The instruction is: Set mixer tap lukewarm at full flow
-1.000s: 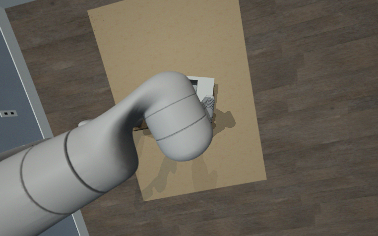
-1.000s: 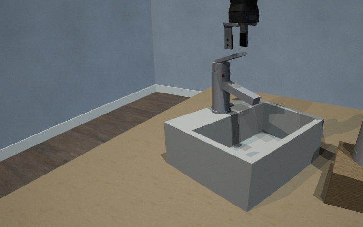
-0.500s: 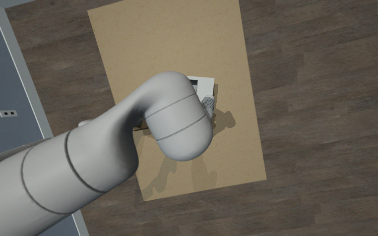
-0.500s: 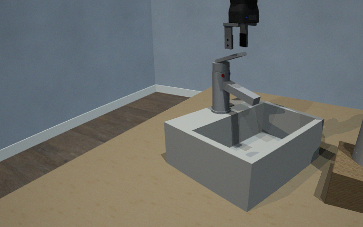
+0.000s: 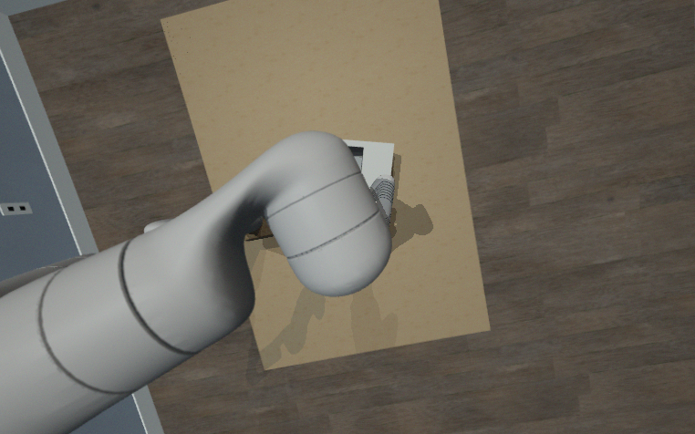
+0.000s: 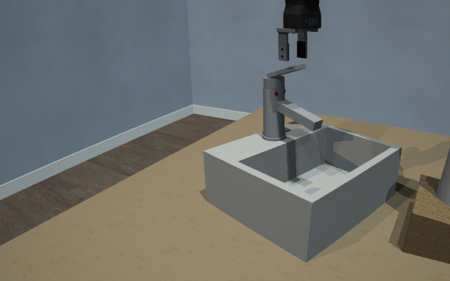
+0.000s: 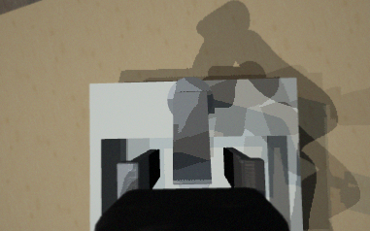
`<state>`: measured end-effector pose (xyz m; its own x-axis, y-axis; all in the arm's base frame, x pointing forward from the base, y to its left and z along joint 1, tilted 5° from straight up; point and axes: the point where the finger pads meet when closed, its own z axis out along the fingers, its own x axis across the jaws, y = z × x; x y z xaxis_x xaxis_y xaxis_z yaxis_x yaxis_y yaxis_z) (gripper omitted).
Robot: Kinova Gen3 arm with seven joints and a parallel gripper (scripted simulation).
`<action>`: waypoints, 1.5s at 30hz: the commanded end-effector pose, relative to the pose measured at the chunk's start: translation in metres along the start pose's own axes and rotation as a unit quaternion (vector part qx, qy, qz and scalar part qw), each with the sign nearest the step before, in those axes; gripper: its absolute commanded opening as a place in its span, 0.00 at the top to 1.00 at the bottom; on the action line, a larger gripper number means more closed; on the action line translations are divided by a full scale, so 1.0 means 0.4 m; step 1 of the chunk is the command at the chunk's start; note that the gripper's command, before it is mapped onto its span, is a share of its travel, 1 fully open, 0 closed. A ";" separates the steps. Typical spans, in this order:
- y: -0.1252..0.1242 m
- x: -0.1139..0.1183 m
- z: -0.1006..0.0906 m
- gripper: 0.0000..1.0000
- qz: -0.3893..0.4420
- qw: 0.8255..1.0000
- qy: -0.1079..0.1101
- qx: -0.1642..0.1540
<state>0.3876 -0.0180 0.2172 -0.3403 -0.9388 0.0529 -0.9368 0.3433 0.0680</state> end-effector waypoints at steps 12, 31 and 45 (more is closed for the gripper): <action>-0.001 0.000 -0.002 0.00 0.000 1.000 0.000 0.001; -0.001 0.000 0.014 0.00 0.000 1.000 0.000 0.001; -0.001 0.000 0.047 0.00 0.000 1.000 0.000 0.001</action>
<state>0.3873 -0.0186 0.2007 -0.3409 -0.9387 0.0518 -0.9369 0.3438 0.0638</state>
